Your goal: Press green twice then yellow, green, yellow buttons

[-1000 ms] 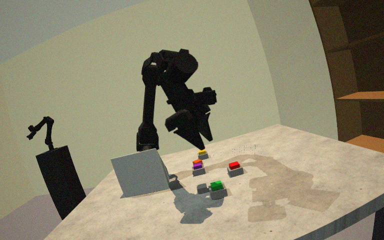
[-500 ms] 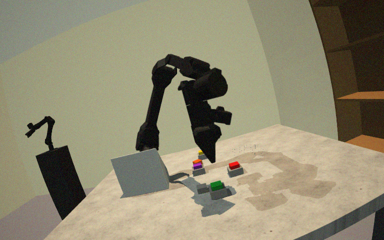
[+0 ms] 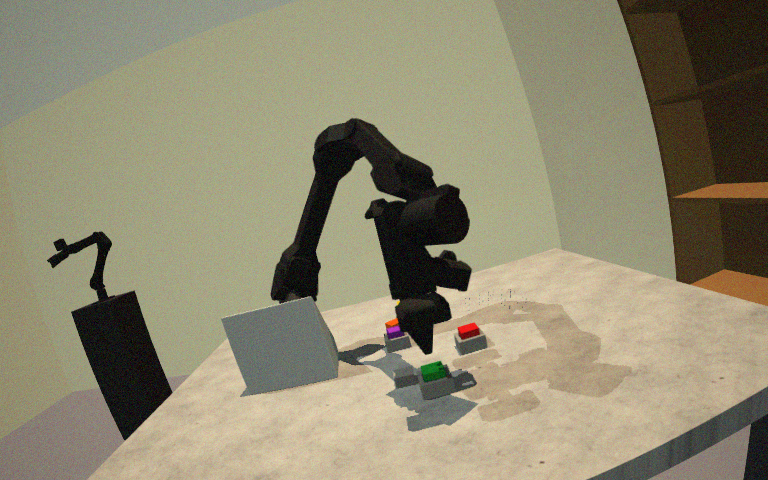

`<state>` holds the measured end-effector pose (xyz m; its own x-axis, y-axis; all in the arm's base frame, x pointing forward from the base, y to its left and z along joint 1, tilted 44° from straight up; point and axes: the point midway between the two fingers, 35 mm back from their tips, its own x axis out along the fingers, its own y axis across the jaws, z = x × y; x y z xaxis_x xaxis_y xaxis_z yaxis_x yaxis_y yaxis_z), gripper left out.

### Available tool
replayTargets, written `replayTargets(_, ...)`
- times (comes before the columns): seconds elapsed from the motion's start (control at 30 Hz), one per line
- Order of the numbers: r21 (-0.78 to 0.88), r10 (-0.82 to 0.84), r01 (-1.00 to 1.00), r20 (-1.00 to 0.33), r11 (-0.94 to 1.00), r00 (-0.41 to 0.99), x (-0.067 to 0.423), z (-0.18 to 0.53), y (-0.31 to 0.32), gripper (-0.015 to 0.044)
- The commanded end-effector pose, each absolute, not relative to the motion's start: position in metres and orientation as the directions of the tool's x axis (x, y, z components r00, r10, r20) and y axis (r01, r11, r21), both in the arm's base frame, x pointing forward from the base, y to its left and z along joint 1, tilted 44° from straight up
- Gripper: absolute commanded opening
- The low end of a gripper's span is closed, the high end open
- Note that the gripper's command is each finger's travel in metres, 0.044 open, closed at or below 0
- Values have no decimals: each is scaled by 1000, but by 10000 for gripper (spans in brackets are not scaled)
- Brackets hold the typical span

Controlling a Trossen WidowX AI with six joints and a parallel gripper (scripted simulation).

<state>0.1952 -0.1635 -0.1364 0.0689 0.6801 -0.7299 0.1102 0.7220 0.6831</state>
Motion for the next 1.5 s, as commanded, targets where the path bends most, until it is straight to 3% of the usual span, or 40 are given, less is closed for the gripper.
replayTargets(0.0, 684, 681, 113, -729, 720, 74, 196, -137, -163, 20)
replayTargets(1.47, 685, 682, 113, -728, 719, 74, 199, -160, -140, 20)
